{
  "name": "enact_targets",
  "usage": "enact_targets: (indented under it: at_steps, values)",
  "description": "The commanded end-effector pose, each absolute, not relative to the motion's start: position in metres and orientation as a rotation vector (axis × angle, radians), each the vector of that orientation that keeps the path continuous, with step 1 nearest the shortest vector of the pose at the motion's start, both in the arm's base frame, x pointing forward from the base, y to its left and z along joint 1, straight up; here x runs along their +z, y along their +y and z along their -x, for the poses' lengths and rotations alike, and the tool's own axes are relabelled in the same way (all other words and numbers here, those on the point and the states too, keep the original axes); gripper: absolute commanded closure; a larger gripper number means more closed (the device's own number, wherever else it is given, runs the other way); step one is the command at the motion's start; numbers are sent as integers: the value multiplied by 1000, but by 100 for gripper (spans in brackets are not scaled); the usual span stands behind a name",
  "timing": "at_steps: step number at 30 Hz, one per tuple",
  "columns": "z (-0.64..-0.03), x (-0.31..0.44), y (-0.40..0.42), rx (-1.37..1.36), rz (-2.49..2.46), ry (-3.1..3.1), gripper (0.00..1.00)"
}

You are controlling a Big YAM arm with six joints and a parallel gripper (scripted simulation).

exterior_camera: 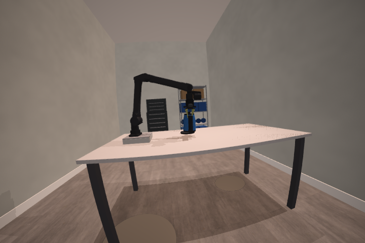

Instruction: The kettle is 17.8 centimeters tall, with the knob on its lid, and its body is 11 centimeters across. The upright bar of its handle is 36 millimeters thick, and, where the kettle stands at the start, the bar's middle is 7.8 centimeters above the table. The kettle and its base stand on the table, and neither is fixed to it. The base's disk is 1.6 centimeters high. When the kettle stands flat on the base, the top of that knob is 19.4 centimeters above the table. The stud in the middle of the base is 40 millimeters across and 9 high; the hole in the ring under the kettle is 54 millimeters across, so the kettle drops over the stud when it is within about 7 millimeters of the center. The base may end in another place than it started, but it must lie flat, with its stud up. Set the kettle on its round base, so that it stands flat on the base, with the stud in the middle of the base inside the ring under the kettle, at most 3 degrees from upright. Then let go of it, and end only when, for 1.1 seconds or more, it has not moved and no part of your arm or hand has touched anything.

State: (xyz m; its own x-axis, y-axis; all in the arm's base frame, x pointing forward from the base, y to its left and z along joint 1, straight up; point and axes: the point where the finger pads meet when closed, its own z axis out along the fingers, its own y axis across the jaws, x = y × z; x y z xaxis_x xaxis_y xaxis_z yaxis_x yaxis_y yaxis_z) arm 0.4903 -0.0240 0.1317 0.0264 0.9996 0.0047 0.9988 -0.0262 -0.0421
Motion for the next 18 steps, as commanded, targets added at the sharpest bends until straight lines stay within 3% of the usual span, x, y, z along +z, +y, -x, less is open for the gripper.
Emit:
enact_targets:
  at_steps: [1,18]
  values:
    - [-500,167,-4,-53,2285,-2197,100]
    - [-507,178,49,-96,2295,-2207,100]
